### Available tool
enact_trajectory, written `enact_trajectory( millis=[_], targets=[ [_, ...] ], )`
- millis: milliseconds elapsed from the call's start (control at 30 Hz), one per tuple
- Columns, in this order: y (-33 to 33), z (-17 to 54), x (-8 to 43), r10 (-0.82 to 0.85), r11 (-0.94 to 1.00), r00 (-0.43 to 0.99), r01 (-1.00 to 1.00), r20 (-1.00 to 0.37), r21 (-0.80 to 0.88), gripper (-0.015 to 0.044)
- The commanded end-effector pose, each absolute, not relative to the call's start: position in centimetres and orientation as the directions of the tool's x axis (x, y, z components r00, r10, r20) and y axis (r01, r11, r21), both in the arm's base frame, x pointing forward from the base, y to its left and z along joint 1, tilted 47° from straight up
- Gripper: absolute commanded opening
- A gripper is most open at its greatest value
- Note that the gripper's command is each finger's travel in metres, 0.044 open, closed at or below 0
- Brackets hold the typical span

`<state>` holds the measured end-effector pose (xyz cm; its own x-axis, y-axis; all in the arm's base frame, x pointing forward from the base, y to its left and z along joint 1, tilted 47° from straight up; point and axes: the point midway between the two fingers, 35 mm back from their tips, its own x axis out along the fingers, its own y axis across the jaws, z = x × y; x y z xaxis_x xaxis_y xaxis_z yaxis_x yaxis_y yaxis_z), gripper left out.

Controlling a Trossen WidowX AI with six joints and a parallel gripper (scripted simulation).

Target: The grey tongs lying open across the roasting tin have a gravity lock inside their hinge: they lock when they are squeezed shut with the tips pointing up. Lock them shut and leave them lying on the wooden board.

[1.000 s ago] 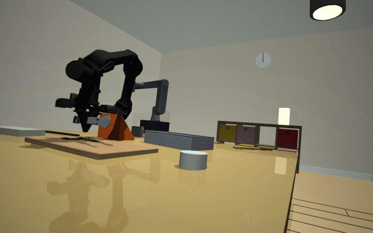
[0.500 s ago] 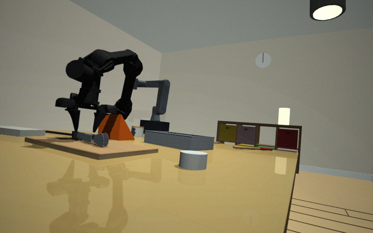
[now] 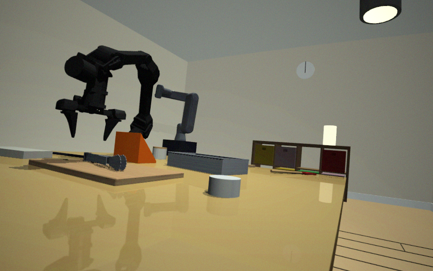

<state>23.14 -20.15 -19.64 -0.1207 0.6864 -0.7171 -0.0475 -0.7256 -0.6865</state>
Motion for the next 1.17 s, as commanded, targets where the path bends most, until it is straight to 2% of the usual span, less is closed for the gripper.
enact_trajectory(
  millis=[0,133,200,433,700,1133],
  targets=[
    [-23.4,-17.7,19.5,0.682,-0.73,-0.117,-0.057,-0.722,-0.681,0.044],
    [-26.7,-14.9,13.9,0.692,-0.722,-0.123,-0.07,-0.712,-0.689,0.044],
    [-27.2,-14.4,12.8,0.694,-0.719,-0.124,-0.072,-0.709,-0.692,0.044],
    [-27.3,-14.2,12.8,0.694,-0.719,-0.124,-0.072,-0.709,-0.691,0.044],
    [-30.5,-10.6,13.0,0.693,-0.721,-0.108,-0.087,-0.713,-0.688,0.044],
    [-30.5,-10.6,13.0,0.693,-0.721,-0.108,-0.087,-0.713,-0.688,0.044]
  ],
)
